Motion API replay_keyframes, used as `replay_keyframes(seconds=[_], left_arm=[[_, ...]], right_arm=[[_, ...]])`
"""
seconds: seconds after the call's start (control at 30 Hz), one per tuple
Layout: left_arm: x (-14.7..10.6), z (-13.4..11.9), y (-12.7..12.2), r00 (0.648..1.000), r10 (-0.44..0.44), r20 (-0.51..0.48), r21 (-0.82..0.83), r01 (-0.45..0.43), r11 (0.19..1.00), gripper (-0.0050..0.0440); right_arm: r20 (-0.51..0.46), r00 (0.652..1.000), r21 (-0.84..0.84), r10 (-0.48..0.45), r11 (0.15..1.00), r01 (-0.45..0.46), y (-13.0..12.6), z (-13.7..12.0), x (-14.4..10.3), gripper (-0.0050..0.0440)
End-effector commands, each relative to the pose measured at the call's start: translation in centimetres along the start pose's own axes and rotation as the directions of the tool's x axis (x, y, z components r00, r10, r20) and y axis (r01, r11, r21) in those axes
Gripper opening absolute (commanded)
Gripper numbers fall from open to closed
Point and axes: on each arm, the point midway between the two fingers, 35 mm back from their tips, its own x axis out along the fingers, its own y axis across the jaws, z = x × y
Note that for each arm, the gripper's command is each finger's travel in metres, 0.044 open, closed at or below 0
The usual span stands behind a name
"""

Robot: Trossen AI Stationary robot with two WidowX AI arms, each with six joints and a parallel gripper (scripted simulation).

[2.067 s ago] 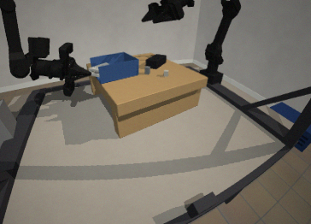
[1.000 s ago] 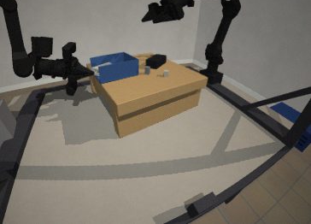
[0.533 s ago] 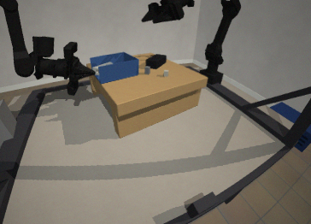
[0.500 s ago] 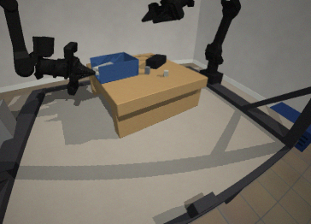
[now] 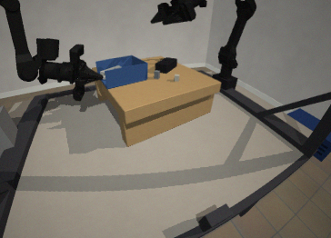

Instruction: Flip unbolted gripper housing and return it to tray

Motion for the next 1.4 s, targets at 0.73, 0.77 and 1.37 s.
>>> replay_keyframes(seconds=[0.73,0.77,1.37], left_arm=[[-3.3,-1.6,0.2,1.0,-0.011,0.003,0.009,0.011,1.0,0.0075],[-3.3,-1.6,0.2,1.0,-0.011,0.003,0.009,0.011,1.0,0.0099],[-3.3,-1.6,0.2,1.0,-0.011,0.003,0.009,0.011,1.0,0.0218]], right_arm=[[0.026,1.0,-0.003,-0.004,1.0,0.004,-0.1,0.8,-0.7,0.0436],[0.026,1.0,-0.003,-0.004,1.0,0.004,-0.1,0.8,-0.7,0.0436],[0.026,1.0,-0.003,-0.004,1.0,0.004,-0.1,0.8,-0.7,0.0436]])
